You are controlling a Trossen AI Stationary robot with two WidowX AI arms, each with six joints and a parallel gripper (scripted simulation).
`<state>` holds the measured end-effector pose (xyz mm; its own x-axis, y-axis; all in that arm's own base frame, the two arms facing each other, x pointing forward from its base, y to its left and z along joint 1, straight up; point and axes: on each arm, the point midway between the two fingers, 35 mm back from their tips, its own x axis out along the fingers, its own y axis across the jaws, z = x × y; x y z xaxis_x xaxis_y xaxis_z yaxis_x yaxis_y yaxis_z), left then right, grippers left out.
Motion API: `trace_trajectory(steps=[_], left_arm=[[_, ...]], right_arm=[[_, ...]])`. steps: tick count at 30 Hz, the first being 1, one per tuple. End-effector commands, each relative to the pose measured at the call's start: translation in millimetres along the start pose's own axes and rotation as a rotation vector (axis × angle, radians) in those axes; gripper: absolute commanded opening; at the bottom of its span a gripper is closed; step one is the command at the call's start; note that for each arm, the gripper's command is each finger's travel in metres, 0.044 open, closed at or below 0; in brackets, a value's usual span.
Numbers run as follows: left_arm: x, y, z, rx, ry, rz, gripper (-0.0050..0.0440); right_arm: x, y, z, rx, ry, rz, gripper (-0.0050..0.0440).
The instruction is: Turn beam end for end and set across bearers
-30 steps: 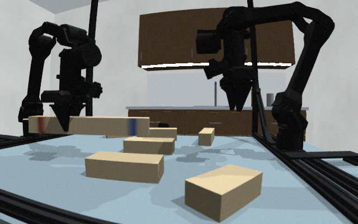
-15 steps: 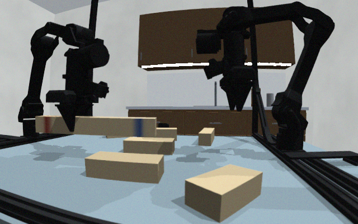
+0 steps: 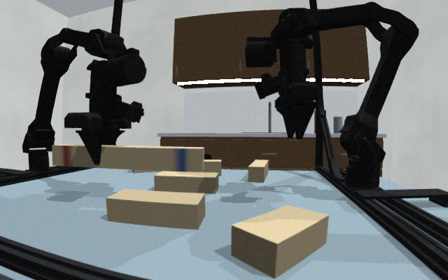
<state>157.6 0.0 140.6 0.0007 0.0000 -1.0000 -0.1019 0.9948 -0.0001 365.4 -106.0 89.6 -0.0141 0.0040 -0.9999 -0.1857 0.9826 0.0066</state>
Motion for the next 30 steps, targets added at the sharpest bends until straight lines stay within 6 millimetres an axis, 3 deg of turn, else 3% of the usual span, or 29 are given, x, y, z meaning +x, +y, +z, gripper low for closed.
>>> trace_trajectory(steps=[1, 30], left_arm=[[0, 0, 0, -0.002, 0.001, 0.0, 0.044], [0, 0, 0, -0.002, 0.001, 0.0, 0.044]], right_arm=[[-4, 0, 9, 0.015, -0.013, -0.007, 0.0], [-3, 6, 38, 0.067, -0.013, -0.006, 0.0]])
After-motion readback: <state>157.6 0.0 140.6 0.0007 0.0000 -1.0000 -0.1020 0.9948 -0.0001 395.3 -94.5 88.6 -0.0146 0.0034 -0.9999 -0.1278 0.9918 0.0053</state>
